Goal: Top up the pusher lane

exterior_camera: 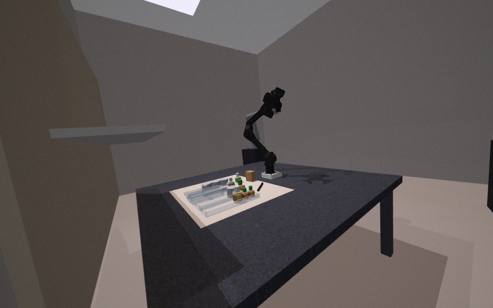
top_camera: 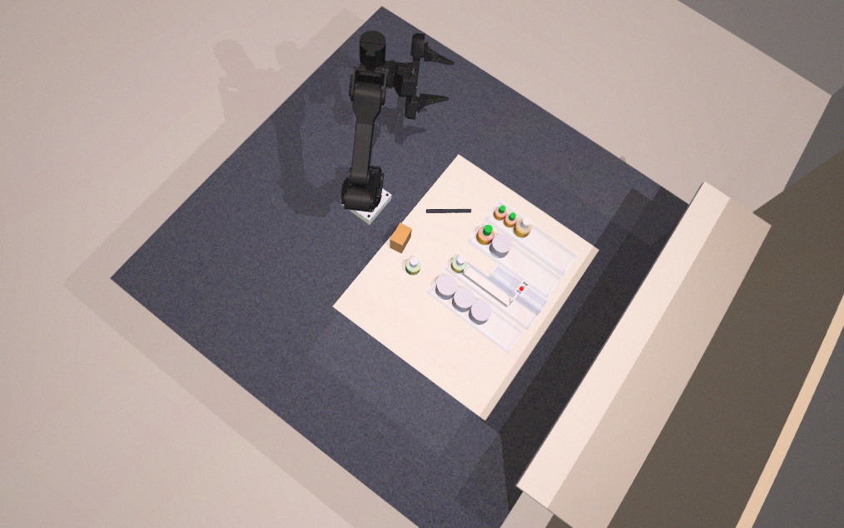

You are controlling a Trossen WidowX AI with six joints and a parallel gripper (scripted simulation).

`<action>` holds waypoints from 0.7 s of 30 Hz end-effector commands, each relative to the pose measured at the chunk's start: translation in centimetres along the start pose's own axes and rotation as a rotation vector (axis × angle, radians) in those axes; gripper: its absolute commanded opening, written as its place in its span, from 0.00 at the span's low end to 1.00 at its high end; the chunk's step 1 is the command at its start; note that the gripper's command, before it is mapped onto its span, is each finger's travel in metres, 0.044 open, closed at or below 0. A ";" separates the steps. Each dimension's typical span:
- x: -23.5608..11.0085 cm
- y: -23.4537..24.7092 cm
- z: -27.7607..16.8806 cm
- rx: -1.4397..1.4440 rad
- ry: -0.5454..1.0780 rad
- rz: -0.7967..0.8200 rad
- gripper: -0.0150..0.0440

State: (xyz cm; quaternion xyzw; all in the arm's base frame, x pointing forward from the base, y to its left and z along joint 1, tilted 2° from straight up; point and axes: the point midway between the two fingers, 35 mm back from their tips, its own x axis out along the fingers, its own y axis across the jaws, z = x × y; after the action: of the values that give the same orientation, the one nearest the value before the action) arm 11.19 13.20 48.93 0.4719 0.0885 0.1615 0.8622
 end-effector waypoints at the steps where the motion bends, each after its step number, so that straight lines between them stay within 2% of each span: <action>1: 0.1 0.0 -0.1 -0.010 -0.002 -0.002 0.98; 2: 0.3 -0.1 -0.3 -0.039 -0.010 -0.008 1.00; 11: 5.9 -3.4 -3.3 -0.532 -0.056 -0.204 1.00; 21: 12.8 -13.0 -3.1 -0.942 0.102 -0.571 1.00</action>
State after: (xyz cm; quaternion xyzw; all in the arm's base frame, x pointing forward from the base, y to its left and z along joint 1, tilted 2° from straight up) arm 22.22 15.16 39.17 0.0512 0.1259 -0.0018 0.9907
